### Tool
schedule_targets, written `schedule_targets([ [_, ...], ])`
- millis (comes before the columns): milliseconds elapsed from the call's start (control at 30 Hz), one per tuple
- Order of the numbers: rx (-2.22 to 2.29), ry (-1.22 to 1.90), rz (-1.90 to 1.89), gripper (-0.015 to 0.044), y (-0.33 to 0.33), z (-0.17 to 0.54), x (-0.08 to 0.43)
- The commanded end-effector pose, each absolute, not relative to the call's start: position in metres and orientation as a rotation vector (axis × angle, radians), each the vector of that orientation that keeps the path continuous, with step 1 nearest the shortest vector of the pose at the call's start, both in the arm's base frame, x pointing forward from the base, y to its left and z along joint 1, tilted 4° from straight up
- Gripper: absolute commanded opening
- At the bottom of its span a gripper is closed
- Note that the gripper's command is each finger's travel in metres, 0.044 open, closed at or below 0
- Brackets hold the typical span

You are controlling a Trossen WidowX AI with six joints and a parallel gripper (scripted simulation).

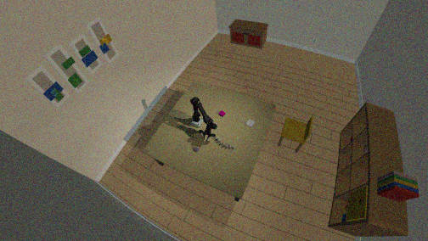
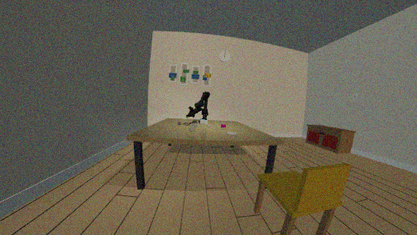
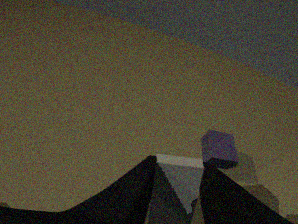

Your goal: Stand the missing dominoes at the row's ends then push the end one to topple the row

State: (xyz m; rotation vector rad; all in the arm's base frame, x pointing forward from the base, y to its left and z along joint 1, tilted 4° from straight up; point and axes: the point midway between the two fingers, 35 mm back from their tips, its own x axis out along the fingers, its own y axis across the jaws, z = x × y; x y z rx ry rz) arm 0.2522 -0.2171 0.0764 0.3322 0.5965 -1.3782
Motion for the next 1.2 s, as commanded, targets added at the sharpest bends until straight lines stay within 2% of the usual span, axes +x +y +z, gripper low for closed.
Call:
schedule_targets([
  [0, 0.281, 0.535, -1.397, 0.0107, -0.211, 0.075, 0.249],
  [467, 0.148, 0.248, -1.460, 0.0107, -0.184, 0.086, 0.233],
  [867, 0.091, 0.002, -1.540, 0.0107, -0.160, 0.100, 0.199],
  [1167, 0.090, -0.010, -1.545, 0.0107, -0.159, 0.100, 0.197],
])
